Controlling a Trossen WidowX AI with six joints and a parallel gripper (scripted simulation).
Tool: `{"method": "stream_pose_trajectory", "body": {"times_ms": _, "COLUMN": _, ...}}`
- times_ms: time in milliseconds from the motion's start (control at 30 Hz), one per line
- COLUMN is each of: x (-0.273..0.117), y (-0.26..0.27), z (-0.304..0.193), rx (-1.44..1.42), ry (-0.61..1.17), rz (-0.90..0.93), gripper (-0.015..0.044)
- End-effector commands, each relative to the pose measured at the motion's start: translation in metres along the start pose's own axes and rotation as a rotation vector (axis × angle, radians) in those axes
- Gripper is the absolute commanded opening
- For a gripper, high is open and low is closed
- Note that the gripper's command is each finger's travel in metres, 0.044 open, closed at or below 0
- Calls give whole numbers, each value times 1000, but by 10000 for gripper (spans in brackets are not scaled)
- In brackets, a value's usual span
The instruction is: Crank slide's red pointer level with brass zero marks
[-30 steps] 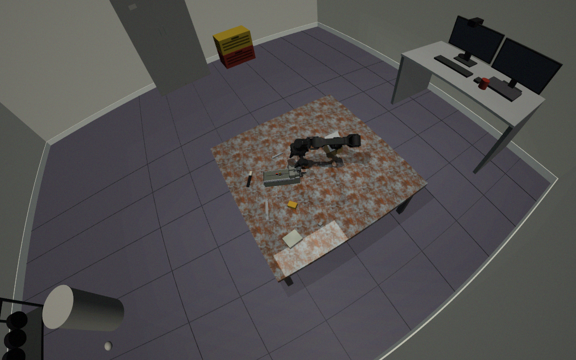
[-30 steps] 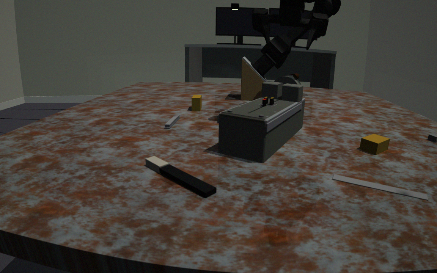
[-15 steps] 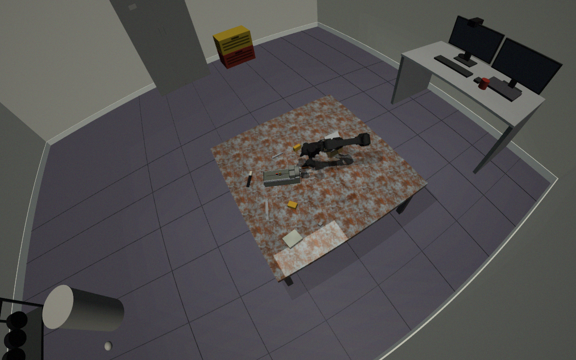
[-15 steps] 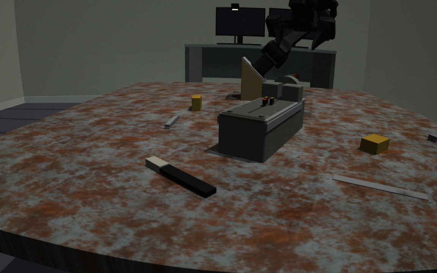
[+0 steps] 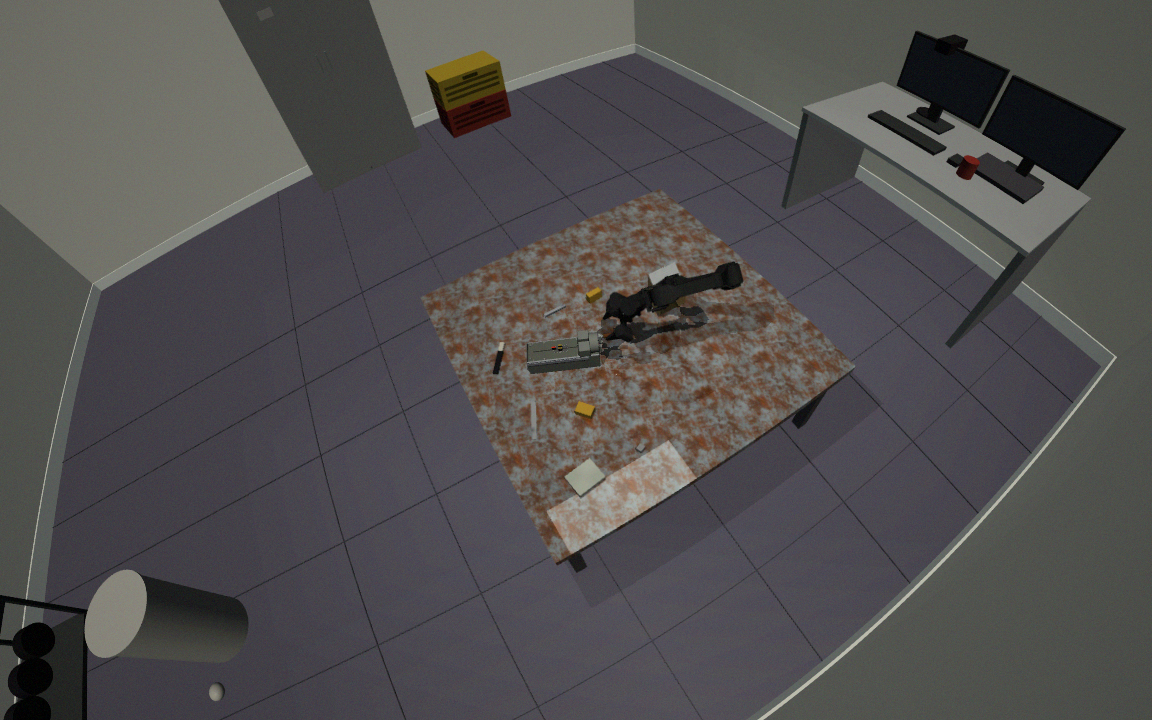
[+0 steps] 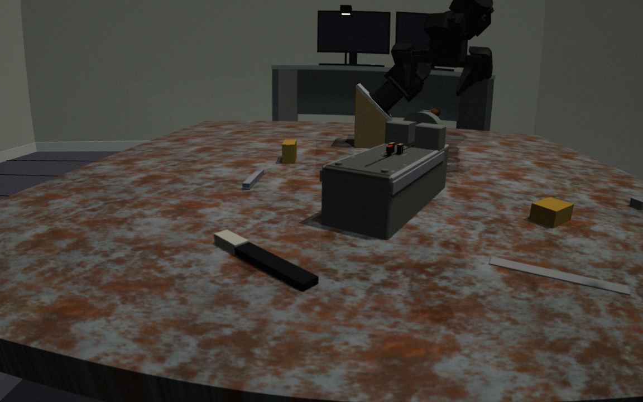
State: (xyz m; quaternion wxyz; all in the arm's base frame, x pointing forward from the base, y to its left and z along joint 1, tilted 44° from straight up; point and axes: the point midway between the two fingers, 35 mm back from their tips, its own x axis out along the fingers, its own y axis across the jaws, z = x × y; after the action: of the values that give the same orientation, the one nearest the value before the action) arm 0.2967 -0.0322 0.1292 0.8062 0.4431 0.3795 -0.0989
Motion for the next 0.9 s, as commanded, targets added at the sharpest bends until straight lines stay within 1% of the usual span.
{"method": "stream_pose_trajectory", "body": {"times_ms": 0, "x": 3, "y": -1, "z": -2, "rx": 6, "ry": -8, "rz": -2, "gripper": 440}}
{"method": "stream_pose_trajectory", "body": {"times_ms": 867, "x": 33, "y": 0, "z": -30, "rx": 6, "ry": -7, "rz": -2, "gripper": 440}}
